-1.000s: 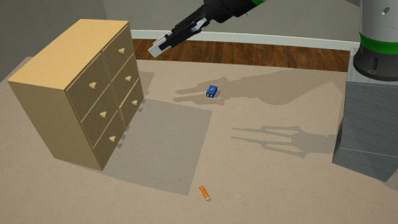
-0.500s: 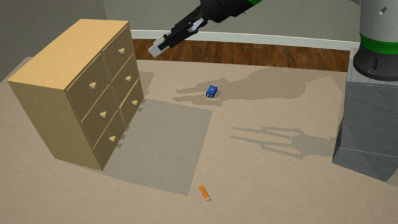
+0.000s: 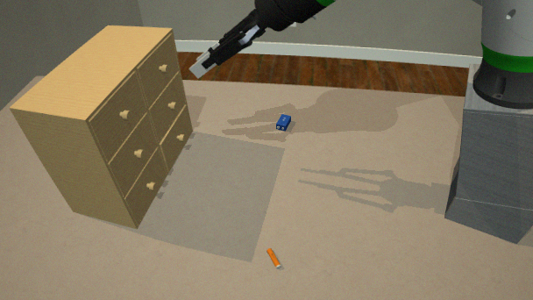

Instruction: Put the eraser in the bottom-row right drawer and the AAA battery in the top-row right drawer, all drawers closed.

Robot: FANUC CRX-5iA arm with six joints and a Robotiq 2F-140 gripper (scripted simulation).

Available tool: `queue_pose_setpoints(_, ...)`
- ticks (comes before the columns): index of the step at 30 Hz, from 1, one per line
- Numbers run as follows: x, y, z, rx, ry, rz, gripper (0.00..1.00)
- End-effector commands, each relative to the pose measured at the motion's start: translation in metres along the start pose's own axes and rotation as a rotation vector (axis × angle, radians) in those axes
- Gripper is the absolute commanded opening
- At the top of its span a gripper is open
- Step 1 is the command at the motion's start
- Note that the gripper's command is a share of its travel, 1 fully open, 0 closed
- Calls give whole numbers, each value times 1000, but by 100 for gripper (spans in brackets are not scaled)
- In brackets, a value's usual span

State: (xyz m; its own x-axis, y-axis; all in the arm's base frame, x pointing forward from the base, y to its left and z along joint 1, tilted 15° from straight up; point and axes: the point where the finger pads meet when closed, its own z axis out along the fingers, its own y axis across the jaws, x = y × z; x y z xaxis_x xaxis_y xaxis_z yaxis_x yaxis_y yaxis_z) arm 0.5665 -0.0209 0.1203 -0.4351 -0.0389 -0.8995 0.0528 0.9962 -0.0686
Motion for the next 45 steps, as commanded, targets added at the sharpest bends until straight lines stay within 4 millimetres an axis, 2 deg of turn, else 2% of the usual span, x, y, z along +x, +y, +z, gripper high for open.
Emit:
queue_pose_setpoints(1, -6, 0, 12, 0, -1, 0, 20)
queue_pose_setpoints(11, -17, 0, 37, 0, -1, 0, 20)
queue_pose_setpoints(45, -20, 0, 41, 0, -1, 0, 20)
